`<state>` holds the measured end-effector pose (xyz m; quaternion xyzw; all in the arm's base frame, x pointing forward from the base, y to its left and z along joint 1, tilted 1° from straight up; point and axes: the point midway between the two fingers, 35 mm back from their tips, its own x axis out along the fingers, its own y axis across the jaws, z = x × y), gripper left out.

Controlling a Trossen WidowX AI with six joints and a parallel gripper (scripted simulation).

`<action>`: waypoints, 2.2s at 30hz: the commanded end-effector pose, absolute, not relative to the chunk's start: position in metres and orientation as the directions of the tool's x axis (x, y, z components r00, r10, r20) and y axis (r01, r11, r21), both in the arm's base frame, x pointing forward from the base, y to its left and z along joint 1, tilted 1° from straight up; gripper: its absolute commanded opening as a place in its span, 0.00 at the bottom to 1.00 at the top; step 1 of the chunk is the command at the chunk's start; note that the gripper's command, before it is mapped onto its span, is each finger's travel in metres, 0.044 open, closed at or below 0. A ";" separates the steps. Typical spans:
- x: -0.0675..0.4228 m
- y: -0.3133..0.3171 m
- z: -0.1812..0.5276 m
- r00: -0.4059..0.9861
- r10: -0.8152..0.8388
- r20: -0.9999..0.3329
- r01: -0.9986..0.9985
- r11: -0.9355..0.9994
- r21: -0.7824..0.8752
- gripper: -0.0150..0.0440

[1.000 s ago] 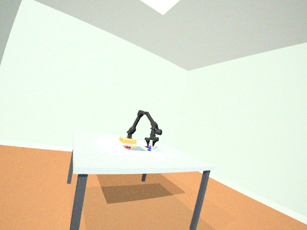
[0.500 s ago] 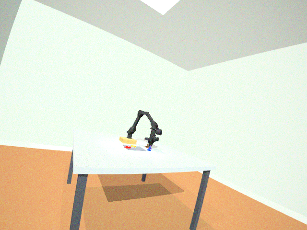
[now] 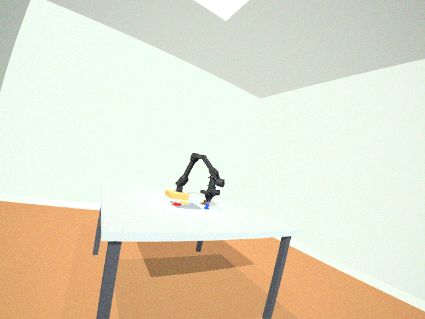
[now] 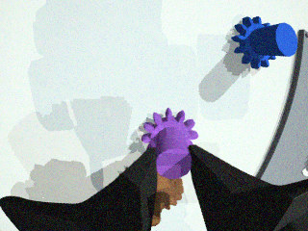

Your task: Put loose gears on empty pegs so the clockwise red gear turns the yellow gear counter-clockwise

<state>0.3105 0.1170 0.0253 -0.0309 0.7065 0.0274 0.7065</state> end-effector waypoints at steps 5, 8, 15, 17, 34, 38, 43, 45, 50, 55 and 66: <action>0.319 0.119 0.047 0.019 0.000 -1.000 -0.081 0.997 -0.001 0.25; 0.321 0.120 0.053 0.019 0.000 -1.000 -0.081 0.997 -0.001 0.25; 0.323 0.120 0.069 0.020 0.000 -1.000 -0.081 0.997 -0.001 0.25; 0.324 0.120 0.073 0.020 0.000 -1.000 -0.081 0.997 -0.001 0.25; 0.326 0.120 0.111 0.020 0.000 -1.000 -0.081 0.997 -0.001 0.25; 0.325 0.119 0.121 0.020 0.000 -1.000 -0.081 0.997 -0.001 0.25; 0.324 0.118 0.132 0.020 0.000 -1.000 -0.081 0.997 -0.001 0.25; 0.324 0.118 0.137 0.020 0.000 -1.000 -0.081 0.997 -0.001 0.25; 0.323 0.117 0.148 0.020 0.000 -1.000 -0.081 0.997 -0.001 0.25; 0.321 0.116 0.159 0.020 0.000 -1.000 -0.081 0.997 -0.002 0.25; 0.326 0.103 0.159 0.023 -0.001 -1.000 -0.072 0.997 -0.003 0.25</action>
